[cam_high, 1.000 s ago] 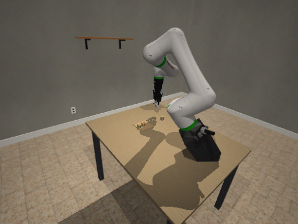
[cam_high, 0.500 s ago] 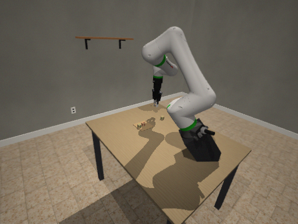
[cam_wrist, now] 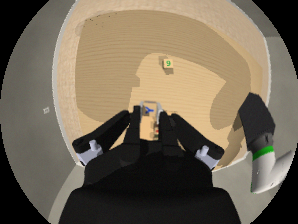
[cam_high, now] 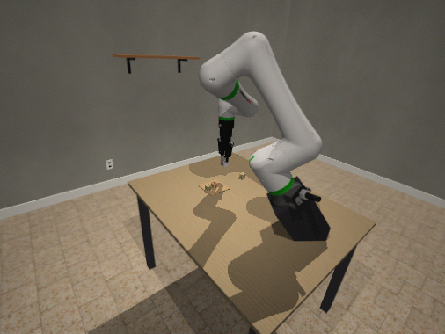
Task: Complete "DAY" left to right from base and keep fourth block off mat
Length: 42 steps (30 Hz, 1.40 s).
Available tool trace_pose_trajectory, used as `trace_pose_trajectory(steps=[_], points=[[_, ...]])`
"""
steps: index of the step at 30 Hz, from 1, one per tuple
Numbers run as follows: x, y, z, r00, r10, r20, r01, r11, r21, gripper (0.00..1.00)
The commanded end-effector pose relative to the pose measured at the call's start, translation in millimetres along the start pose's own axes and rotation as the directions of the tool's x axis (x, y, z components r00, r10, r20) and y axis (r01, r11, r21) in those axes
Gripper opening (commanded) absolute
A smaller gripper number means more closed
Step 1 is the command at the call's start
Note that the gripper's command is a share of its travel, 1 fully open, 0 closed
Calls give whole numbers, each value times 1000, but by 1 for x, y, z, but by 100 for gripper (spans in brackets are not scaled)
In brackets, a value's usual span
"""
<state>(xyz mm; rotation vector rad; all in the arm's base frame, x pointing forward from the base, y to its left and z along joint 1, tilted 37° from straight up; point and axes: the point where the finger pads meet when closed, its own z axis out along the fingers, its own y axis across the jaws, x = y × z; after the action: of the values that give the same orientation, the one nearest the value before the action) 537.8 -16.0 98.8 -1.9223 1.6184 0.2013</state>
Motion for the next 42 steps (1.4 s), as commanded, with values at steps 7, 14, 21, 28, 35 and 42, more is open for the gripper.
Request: trace_pose_trajectory(steps=[7, 14, 21, 28, 35, 42], points=[[-64, 40, 1, 999, -34, -7, 35, 999, 12, 16], [-64, 40, 1, 999, -34, -7, 35, 999, 12, 16], [-64, 40, 4, 999, -34, -7, 35, 999, 12, 16], [-64, 40, 15, 999, -34, -7, 35, 999, 12, 16], [-64, 39, 46, 999, -34, -7, 35, 999, 12, 16], [-63, 39, 70, 999, -34, -7, 35, 999, 12, 16]])
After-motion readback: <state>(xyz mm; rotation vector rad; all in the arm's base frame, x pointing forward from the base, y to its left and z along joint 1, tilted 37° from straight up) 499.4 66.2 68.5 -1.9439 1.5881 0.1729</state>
